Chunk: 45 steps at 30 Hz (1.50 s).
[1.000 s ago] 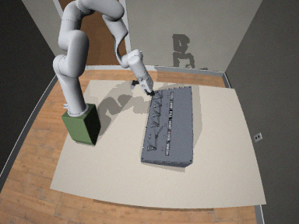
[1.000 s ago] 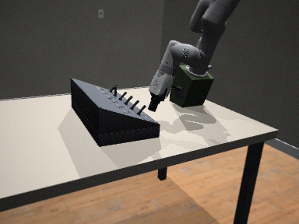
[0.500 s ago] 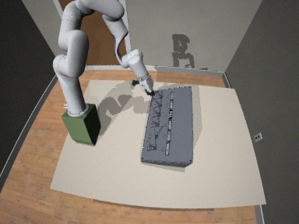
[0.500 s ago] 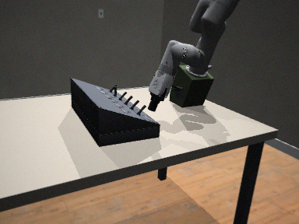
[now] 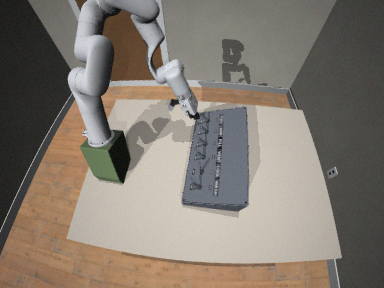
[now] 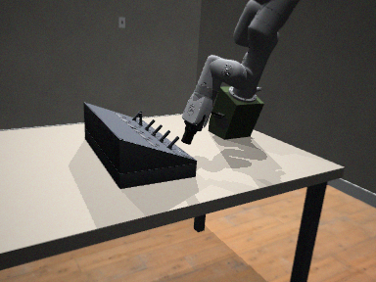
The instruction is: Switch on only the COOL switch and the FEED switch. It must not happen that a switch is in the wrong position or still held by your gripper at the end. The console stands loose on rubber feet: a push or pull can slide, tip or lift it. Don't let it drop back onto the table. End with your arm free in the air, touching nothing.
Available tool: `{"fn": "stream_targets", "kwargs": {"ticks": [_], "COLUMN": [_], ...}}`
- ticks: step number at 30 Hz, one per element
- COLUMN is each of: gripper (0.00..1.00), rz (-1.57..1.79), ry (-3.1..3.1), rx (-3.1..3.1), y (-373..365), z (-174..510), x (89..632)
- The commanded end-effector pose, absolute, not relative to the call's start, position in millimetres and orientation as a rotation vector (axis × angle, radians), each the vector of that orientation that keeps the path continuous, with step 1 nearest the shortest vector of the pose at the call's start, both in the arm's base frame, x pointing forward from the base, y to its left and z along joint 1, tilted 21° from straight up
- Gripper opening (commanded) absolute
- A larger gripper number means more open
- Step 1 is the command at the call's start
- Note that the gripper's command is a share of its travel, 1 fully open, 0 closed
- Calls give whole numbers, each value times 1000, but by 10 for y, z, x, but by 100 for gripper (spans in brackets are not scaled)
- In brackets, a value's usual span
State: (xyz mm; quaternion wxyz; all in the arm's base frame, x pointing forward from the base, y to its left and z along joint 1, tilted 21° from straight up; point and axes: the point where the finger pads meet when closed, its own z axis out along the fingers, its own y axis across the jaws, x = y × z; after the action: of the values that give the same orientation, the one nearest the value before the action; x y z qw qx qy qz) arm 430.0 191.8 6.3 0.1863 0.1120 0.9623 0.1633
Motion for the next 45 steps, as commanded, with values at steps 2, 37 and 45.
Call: {"fn": "stream_targets", "kwargs": {"ticks": [2, 37, 45], "gripper": [0, 0, 0], "rz": [461, 461, 461], "ry": [2707, 2707, 2707], "rx": [317, 317, 317], "y": [1914, 1864, 1844], "z": [75, 133, 157], "x": [4313, 4473, 4541]}}
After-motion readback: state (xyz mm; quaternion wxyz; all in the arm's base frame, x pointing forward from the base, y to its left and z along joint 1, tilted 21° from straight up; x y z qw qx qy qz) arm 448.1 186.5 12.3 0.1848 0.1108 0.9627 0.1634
